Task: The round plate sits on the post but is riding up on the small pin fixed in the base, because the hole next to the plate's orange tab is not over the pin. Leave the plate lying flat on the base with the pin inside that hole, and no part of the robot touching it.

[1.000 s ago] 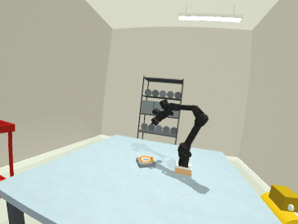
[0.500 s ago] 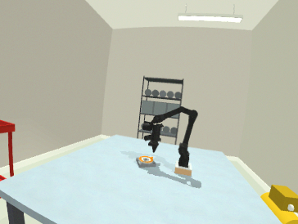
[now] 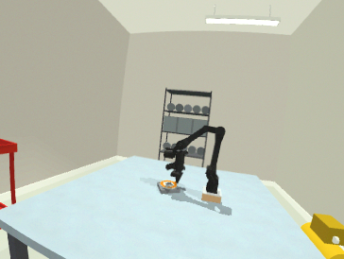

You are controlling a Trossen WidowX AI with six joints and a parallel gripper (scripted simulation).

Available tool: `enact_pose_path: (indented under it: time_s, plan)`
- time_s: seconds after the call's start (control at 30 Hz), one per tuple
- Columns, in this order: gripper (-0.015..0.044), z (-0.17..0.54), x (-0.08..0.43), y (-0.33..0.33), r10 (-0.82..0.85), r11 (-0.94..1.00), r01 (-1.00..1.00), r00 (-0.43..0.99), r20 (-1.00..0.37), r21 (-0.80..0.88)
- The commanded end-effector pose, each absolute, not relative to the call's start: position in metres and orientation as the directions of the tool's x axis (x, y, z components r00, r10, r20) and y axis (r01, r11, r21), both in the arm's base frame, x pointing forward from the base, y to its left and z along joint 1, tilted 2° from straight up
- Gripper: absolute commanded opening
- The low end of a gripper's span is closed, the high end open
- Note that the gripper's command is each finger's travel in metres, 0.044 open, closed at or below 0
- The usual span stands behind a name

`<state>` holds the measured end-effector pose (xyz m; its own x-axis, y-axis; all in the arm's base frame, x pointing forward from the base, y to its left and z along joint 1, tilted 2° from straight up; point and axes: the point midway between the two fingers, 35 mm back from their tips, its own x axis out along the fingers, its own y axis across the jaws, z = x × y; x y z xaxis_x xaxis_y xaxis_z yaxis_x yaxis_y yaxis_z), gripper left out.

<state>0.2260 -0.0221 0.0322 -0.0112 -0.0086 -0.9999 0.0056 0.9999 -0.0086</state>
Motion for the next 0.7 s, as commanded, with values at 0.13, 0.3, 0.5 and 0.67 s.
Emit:
enact_pose_path:
  time_s: [0.13,0.3,0.5,0.67]
  plan:
    - [0.0000,0.029,0.229,-0.027,-0.013,1.000,0.011,-0.009,-1.000,-0.013]
    - [0.0000,0.029,0.231,-0.034,-0.013,1.000,0.011,-0.009,-1.000,-0.014]
    - [0.0000,0.029,0.236,-0.042,-0.014,1.000,0.011,-0.008,-1.000,-0.014]
    - [0.0000,0.028,0.240,-0.048,-0.014,1.000,0.011,-0.008,-1.000,-0.015]
